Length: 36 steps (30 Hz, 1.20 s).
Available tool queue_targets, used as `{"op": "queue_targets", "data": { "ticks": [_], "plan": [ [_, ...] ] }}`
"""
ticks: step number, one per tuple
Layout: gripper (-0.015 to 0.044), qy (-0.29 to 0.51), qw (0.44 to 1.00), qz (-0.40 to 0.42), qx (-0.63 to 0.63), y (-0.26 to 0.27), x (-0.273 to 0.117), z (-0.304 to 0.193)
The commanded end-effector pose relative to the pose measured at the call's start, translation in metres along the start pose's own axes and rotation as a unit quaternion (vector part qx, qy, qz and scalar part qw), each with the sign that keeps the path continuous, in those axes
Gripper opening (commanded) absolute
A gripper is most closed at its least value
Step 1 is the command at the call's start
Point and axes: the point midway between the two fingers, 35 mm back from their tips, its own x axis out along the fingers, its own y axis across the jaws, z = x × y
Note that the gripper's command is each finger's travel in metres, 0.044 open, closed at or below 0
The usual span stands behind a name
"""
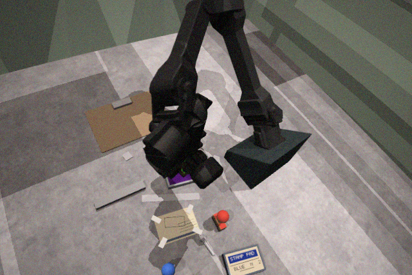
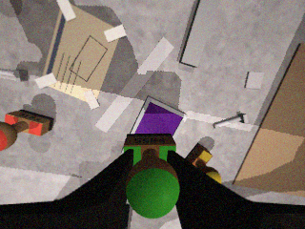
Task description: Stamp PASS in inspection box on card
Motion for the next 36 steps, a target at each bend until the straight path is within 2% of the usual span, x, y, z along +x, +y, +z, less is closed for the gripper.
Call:
{"op": "queue_targets", "data": {
  "ticks": [1, 12, 23, 36],
  "plan": [
    [0.0000, 0.000, 0.997, 0.002, -0.079, 0.012, -0.001, 0.014],
    [0.0000, -0.004, 0.965, 0.003, -0.263, 0.041, -0.002, 0.046],
    [0.0000, -0.007, 0.901, 0.003, -0.435, 0.076, 0.000, 0.073],
    [0.0000, -0.007, 0.896, 0.003, -0.445, 0.078, 0.005, 0.075]
  ]
}}
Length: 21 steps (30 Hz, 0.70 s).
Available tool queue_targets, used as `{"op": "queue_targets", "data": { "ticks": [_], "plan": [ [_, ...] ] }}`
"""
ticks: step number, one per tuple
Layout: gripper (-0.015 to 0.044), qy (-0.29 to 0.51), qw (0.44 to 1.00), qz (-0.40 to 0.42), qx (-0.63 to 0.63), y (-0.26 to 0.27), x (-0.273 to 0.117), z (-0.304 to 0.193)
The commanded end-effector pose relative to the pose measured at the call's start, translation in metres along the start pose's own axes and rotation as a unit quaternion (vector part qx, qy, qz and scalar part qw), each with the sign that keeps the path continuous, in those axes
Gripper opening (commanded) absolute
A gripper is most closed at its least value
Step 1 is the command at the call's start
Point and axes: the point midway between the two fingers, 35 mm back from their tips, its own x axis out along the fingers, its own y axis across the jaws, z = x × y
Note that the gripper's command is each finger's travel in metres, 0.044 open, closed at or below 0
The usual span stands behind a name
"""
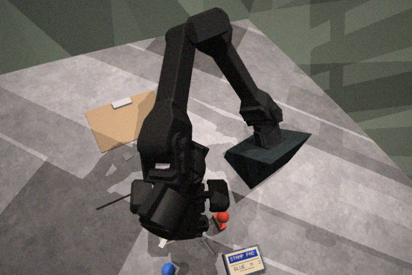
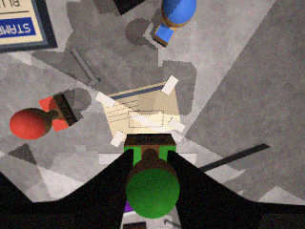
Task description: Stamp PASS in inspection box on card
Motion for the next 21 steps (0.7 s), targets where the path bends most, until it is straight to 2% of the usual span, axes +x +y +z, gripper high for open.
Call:
{"op": "queue_targets", "data": {
  "ticks": [1, 21],
  "plan": [
    [0.0000, 0.000, 1.000, 0.002, -0.004, 0.001, 0.004, 0.001],
    [0.0000, -0.002, 1.000, 0.003, -0.004, 0.000, 0.017, 0.002]
  ]
}}
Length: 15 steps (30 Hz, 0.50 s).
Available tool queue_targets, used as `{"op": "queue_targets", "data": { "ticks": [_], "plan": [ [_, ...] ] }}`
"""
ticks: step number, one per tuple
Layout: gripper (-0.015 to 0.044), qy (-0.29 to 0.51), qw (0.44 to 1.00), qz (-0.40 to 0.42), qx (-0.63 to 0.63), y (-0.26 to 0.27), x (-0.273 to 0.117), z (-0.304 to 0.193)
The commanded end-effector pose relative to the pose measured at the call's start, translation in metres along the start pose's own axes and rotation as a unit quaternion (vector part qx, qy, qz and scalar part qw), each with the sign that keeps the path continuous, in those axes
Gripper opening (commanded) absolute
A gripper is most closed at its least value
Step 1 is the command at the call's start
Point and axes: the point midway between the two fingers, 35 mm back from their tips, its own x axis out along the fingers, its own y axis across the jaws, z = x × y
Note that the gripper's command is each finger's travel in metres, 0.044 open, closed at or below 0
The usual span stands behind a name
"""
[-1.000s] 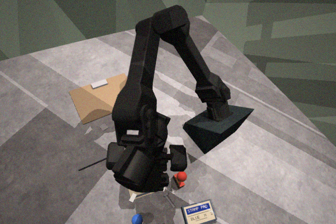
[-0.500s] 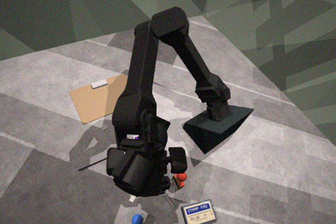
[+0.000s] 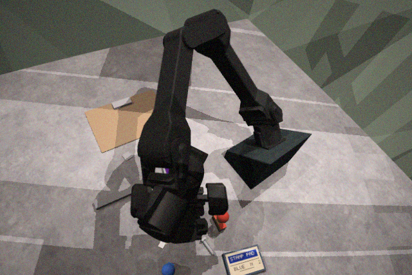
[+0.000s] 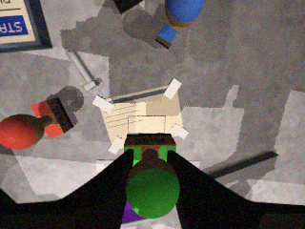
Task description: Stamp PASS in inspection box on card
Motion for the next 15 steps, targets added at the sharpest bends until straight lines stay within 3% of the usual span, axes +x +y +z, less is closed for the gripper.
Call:
{"op": "queue_targets", "data": {
  "ticks": [1, 15],
  "plan": [
    [0.0000, 0.001, 1.000, 0.001, -0.001, -0.0001, 0.0047, -0.0007],
    [0.0000, 0.000, 1.000, 0.001, -0.001, -0.0002, 0.0140, -0.0006]
  ]
}}
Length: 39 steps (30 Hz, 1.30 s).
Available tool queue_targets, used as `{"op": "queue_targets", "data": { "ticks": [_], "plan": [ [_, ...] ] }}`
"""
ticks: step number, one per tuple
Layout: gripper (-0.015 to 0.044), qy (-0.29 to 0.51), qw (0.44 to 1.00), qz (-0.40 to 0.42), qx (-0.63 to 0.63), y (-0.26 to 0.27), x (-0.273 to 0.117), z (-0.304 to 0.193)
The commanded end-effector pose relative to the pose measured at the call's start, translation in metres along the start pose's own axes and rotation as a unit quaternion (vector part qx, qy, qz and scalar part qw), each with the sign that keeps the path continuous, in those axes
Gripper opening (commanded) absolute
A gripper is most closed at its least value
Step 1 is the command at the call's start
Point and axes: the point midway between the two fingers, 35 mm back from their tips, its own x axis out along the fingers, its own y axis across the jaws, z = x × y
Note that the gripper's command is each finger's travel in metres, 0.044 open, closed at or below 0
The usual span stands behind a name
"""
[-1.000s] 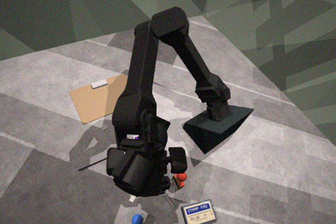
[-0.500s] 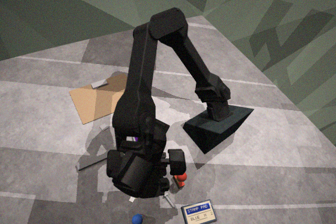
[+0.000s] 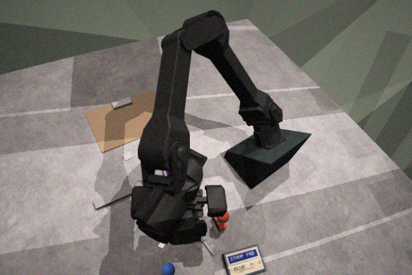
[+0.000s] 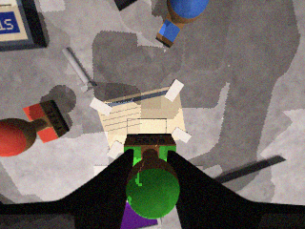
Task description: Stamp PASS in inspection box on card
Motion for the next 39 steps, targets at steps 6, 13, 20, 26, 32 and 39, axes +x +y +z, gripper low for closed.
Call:
{"op": "queue_targets", "data": {
  "ticks": [6, 13, 20, 26, 32, 39],
  "plan": [
    [0.0000, 0.002, 1.000, 0.000, -0.001, 0.000, 0.008, -0.001],
    [0.0000, 0.001, 1.000, 0.000, -0.001, 0.000, 0.013, -0.001],
    [0.0000, 0.001, 1.000, 0.000, -0.001, 0.000, 0.017, -0.001],
    [0.0000, 0.000, 1.000, 0.000, -0.001, 0.000, 0.021, -0.002],
    [0.0000, 0.000, 1.000, 0.000, -0.001, 0.000, 0.025, -0.002],
    [0.0000, 0.000, 1.000, 0.000, 0.000, 0.000, 0.030, -0.002]
  ]
}}
